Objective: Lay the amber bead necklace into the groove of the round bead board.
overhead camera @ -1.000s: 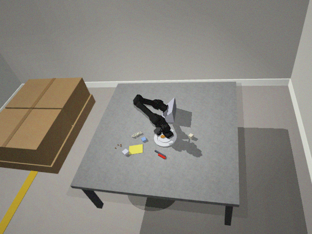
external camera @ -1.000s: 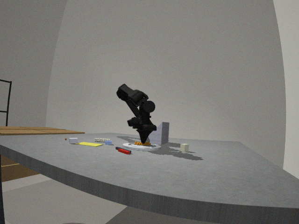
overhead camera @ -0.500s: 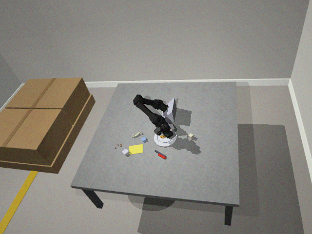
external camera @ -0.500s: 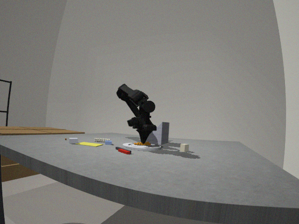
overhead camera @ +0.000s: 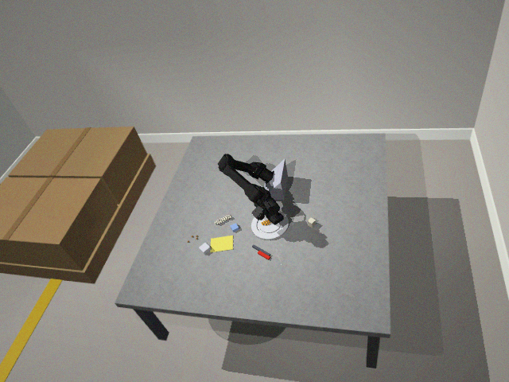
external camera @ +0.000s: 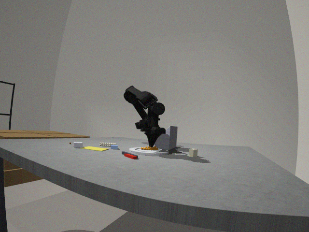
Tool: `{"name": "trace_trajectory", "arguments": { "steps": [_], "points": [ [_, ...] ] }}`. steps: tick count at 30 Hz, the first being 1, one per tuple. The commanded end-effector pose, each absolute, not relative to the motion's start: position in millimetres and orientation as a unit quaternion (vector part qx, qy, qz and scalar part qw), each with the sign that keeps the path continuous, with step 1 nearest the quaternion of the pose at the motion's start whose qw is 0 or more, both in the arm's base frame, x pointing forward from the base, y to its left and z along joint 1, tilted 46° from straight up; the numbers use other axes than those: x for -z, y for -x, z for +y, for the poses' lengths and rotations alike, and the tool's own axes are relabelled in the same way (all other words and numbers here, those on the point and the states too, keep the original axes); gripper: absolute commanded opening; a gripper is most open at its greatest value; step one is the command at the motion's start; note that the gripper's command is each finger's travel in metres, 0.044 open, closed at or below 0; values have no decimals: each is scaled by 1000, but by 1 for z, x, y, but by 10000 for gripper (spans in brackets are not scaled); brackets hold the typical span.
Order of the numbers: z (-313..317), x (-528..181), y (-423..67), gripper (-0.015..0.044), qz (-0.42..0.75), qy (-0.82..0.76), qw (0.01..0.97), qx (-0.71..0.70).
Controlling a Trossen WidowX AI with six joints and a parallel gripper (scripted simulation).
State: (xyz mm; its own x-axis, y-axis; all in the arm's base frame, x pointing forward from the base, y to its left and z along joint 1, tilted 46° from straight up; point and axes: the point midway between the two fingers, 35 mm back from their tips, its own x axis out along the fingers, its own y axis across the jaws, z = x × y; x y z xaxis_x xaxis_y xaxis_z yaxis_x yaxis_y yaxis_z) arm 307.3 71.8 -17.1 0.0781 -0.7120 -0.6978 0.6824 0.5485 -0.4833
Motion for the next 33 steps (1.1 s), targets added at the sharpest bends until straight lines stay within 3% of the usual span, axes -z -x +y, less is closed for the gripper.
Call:
{"name": "trace_trajectory", "arguments": {
  "steps": [1,33],
  "points": [
    [82,27,-302,0,488,15,733,474],
    [84,45,-298,0,487,15,733,475]
  ]
}}
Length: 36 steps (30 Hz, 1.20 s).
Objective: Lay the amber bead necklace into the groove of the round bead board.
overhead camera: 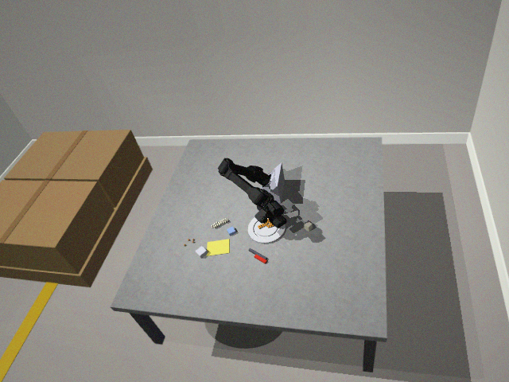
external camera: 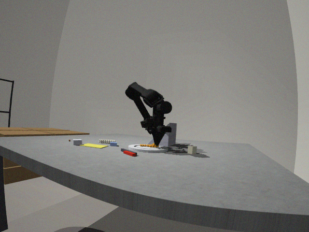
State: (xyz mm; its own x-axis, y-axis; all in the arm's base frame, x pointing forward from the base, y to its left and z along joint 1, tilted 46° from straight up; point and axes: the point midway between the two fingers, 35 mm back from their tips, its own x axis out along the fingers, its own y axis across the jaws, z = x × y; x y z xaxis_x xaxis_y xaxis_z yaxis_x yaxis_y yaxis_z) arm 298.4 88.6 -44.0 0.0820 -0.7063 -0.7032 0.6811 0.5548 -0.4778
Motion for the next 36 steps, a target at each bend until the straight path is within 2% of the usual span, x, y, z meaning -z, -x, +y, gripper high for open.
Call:
{"name": "trace_trajectory", "arguments": {
  "steps": [1,2,19,36],
  "points": [
    [84,45,-298,0,487,15,733,475],
    [84,45,-298,0,487,15,733,475],
    [89,43,-298,440,487,14,735,472],
    [89,43,-298,440,487,14,735,472]
  ]
}}
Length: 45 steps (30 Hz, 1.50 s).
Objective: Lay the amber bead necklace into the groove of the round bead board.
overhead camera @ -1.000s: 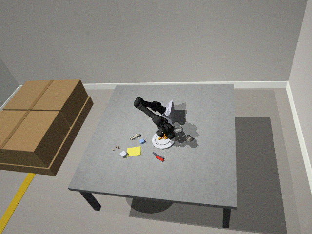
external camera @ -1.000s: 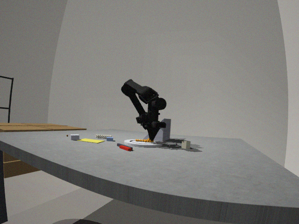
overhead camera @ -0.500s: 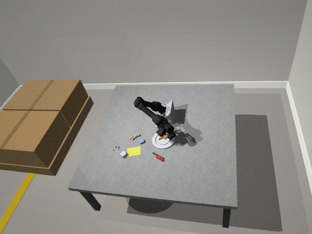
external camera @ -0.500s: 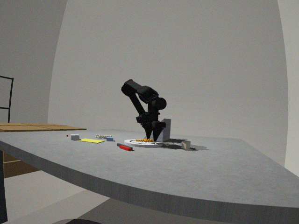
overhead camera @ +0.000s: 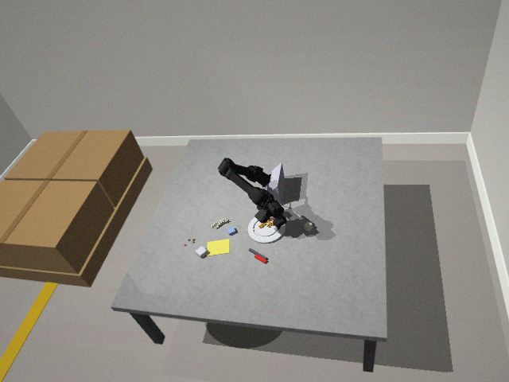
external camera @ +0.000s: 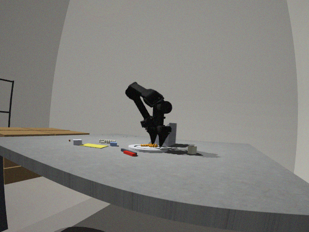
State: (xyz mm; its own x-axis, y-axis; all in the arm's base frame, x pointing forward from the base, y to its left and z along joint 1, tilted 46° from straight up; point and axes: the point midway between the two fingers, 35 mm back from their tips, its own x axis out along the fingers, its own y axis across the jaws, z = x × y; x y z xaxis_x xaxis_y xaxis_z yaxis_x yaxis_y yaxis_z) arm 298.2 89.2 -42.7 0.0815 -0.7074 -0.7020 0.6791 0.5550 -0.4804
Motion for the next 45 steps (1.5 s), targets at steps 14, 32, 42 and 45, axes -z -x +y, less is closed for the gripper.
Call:
{"name": "trace_trajectory", "arguments": {
  "steps": [14,32,42,45],
  "points": [
    [89,43,-298,440,487,14,735,472],
    [89,43,-298,440,487,14,735,472],
    [89,43,-298,440,487,14,735,472],
    [99,39,-292,420,498,28,743,446]
  ]
}}
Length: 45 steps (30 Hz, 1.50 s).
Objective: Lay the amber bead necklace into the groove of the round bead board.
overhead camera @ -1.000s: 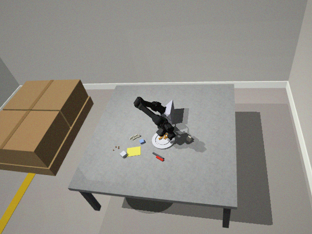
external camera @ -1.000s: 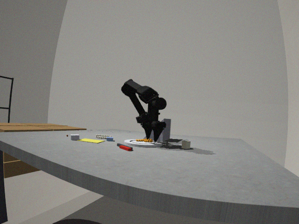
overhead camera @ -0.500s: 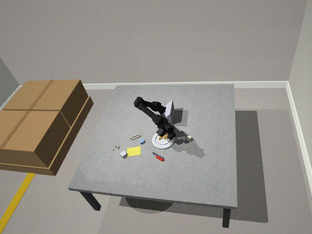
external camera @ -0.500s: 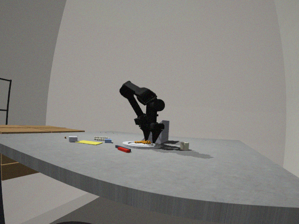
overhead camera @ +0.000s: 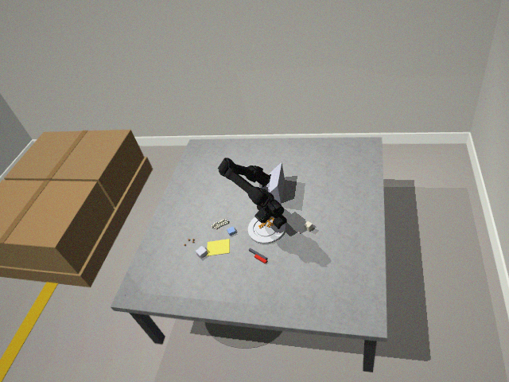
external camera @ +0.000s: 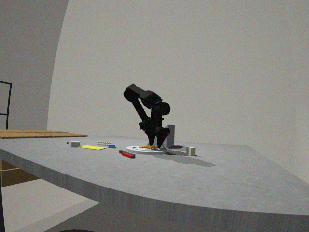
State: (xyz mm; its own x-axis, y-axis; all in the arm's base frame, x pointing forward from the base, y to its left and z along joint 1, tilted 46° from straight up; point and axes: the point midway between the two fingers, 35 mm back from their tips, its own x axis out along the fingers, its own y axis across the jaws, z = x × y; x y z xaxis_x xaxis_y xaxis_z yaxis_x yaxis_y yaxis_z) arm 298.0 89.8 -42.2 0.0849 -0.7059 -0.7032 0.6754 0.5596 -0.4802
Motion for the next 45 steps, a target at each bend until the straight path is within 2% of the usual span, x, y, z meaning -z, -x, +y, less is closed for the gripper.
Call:
{"name": "trace_trajectory", "arguments": {
  "steps": [1,8,15,45],
  "points": [
    [99,38,-290,413,509,46,742,434],
    [101,31,-281,367,582,181,717,339],
    [103,17,-263,320,665,399,615,145],
    [95,26,-265,120,665,401,615,140]
  ]
}}
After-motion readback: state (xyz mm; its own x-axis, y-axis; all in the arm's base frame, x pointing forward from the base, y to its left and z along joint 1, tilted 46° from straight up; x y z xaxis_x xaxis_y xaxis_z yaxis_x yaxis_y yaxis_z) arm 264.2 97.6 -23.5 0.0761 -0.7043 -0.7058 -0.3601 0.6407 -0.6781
